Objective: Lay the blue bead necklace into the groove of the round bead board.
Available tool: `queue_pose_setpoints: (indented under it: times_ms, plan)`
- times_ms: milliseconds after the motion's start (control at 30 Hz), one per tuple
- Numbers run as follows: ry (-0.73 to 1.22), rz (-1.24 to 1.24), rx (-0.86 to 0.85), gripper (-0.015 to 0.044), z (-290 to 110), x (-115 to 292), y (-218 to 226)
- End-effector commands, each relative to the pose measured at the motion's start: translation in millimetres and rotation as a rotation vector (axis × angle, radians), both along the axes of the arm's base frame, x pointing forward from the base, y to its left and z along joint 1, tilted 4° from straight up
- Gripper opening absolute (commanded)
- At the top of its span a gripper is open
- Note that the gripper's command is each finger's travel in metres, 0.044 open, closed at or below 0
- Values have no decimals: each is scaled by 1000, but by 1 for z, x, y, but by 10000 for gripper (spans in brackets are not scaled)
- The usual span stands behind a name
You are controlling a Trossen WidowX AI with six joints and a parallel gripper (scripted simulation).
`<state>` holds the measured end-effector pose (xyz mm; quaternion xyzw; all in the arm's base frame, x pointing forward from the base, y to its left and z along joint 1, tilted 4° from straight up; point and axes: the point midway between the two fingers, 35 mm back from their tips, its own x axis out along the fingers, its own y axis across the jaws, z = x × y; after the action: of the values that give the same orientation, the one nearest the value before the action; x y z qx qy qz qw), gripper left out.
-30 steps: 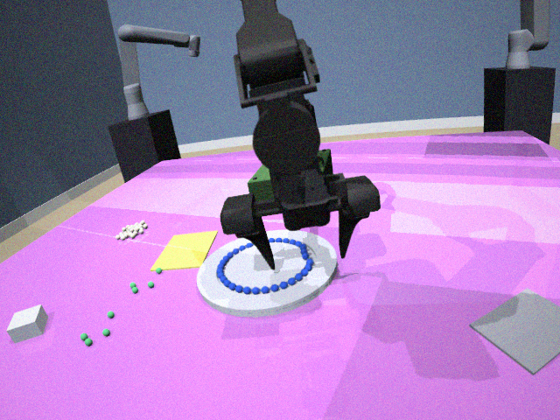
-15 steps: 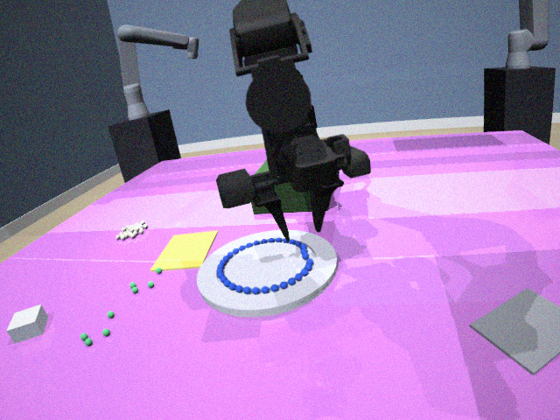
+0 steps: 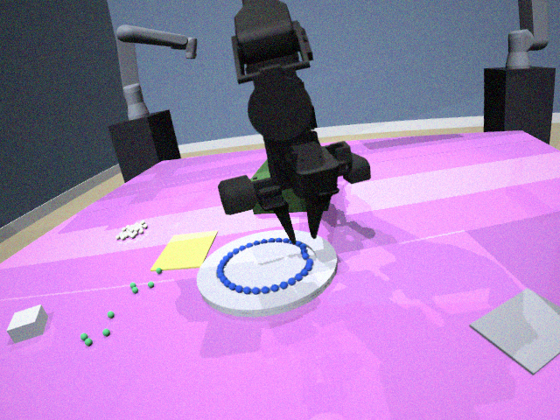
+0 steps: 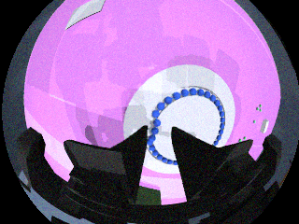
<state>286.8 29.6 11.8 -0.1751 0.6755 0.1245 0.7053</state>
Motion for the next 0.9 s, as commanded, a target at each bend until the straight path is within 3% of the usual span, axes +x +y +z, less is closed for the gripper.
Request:
queue_pose_setpoints:
  times_ms: [0, 800, 867]
  plan:
    - [5, 2, -2, 120, -6, -1, -1]
    - [15, 7, -7, 120, -31, -3, -3]
    - [10, 2, -2, 67, -28, -1, -2]
